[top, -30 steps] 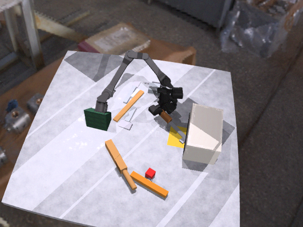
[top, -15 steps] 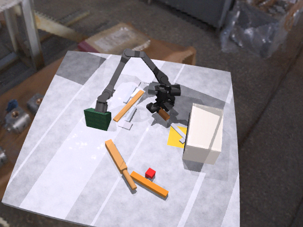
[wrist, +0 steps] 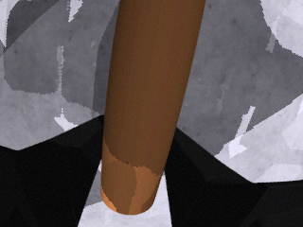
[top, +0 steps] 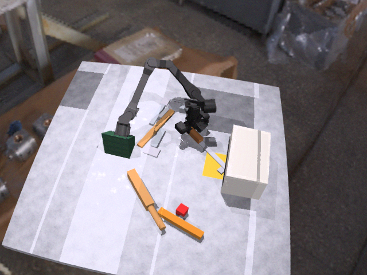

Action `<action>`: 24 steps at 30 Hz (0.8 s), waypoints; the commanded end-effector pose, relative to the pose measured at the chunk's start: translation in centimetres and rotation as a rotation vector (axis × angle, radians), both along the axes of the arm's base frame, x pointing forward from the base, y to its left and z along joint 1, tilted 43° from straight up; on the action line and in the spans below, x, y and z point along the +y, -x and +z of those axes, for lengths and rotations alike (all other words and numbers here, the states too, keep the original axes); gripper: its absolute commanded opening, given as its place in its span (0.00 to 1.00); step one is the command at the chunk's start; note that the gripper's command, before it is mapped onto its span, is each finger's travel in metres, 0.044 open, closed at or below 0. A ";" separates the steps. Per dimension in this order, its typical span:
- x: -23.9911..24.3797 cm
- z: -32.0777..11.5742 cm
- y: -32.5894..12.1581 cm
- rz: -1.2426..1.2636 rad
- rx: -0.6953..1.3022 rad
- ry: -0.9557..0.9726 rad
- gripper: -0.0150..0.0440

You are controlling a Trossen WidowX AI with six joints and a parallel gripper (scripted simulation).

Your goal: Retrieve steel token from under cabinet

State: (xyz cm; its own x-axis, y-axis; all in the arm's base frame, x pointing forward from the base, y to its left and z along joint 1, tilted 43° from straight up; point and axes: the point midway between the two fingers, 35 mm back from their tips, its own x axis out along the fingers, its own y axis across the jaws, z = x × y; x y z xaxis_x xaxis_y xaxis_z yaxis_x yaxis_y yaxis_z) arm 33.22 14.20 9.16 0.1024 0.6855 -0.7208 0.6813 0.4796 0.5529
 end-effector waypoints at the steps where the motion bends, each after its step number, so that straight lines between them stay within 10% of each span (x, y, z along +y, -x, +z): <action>1: 0.5 0.3 0.7 0.002 0.003 0.001 0.25; 24: 2.7 2.0 3.1 0.002 0.004 -0.001 0.25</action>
